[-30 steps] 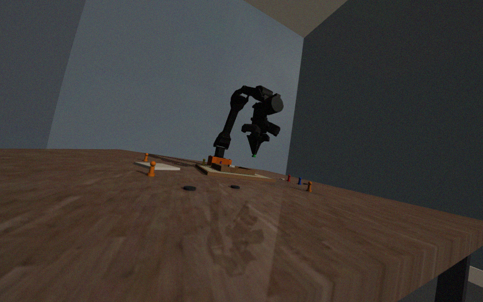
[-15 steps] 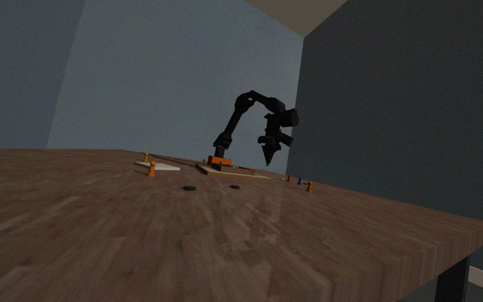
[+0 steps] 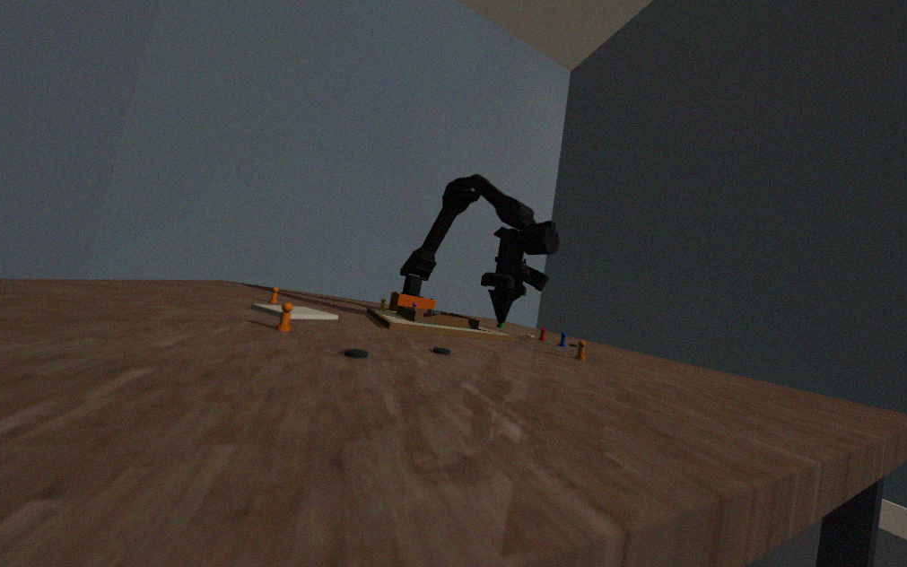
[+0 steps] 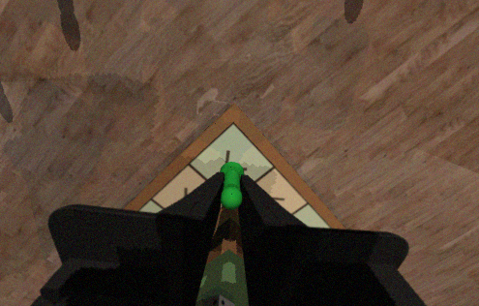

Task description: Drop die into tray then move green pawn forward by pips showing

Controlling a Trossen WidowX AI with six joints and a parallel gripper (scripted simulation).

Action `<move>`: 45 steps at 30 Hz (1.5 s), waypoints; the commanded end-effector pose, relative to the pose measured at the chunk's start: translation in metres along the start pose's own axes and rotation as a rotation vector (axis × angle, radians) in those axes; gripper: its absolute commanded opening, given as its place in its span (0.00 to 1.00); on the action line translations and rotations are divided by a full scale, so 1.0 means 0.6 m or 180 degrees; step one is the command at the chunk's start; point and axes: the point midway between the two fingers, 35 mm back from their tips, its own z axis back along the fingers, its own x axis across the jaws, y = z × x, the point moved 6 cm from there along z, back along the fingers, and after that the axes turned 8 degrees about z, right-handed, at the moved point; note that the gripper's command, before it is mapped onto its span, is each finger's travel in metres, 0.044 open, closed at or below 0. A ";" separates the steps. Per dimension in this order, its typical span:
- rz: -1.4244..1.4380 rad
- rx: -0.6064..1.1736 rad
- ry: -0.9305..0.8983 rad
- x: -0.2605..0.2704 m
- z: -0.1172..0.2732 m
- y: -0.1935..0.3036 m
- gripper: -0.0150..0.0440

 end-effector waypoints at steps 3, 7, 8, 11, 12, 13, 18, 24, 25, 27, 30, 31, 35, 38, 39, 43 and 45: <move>-0.0018 0.0017 -0.0001 0.000 -0.017 0.001 0.25; -0.0018 0.0017 -0.0001 0.000 -0.027 0.001 0.25; -0.0018 0.0017 -0.0001 0.000 -0.028 0.001 0.25; 0.0000 -0.0012 0.0008 0.000 -0.019 0.000 0.30; 0.0000 -0.0012 0.0008 0.000 -0.019 0.000 0.34; 0.0000 -0.0012 0.0008 0.000 -0.019 0.000 0.39; 0.0000 -0.0012 0.0008 0.000 -0.019 0.000 0.61; -0.0017 0.0015 0.0000 -0.001 0.058 -0.002 0.88; -0.0018 0.0017 -0.0001 0.000 0.063 -0.002 0.92; -0.0018 0.0017 -0.0001 0.000 0.063 -0.002 1.00; -0.0018 0.0016 -0.0001 -0.001 0.070 -0.002 1.00; -0.0038 0.0017 -0.0001 0.000 0.073 0.001 1.00; -0.0444 0.0028 0.0001 0.007 0.120 0.070 1.00; -0.0812 0.0038 0.0002 0.023 0.153 0.134 1.00; -0.0935 0.0041 0.0003 0.030 0.162 0.155 1.00; -0.1425 0.0054 0.0004 0.064 0.189 0.236 1.00; -0.1670 0.0061 0.0005 0.084 0.196 0.275 1.00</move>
